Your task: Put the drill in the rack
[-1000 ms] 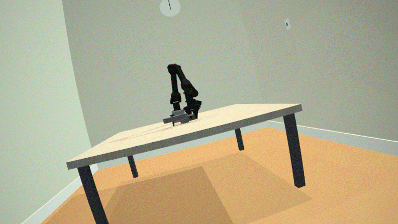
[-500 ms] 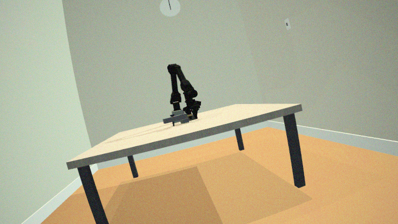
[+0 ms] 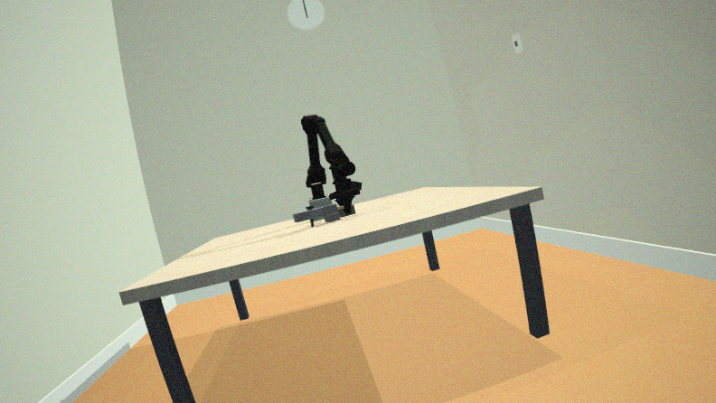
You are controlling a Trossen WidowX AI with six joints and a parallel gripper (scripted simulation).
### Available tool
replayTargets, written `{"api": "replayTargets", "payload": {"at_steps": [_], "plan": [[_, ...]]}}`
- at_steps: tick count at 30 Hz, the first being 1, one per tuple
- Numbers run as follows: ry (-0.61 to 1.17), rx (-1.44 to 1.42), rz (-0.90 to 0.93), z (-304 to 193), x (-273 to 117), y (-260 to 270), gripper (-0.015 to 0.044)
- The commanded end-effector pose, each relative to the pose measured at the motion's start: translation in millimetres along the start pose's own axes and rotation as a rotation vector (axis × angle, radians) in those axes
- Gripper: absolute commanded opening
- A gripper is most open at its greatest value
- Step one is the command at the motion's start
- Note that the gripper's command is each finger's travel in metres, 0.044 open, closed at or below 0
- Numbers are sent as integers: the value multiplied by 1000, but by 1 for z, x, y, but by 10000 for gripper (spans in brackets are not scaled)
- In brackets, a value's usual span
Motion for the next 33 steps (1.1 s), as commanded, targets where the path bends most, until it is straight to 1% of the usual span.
{"api": "replayTargets", "payload": {"at_steps": [1, 2, 25, 33], "plan": [[0, 0, 0, 0, 0, 0, 7], [0, 0, 0, 0, 0, 0, 0], [3, -3, 5, 1, -4, 1, 0], [2, -3, 4, 10, -2, -1, 0]]}}
Point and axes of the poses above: the point midway between the two fingers, 35 mm back from their tips, its own x axis out along the fingers, its own y axis across the jaws, z = x × y, the point moved 9 cm from there along -x, back along the fingers, and after that the axes turned 14 degrees about -x, right-handed, at the moved point
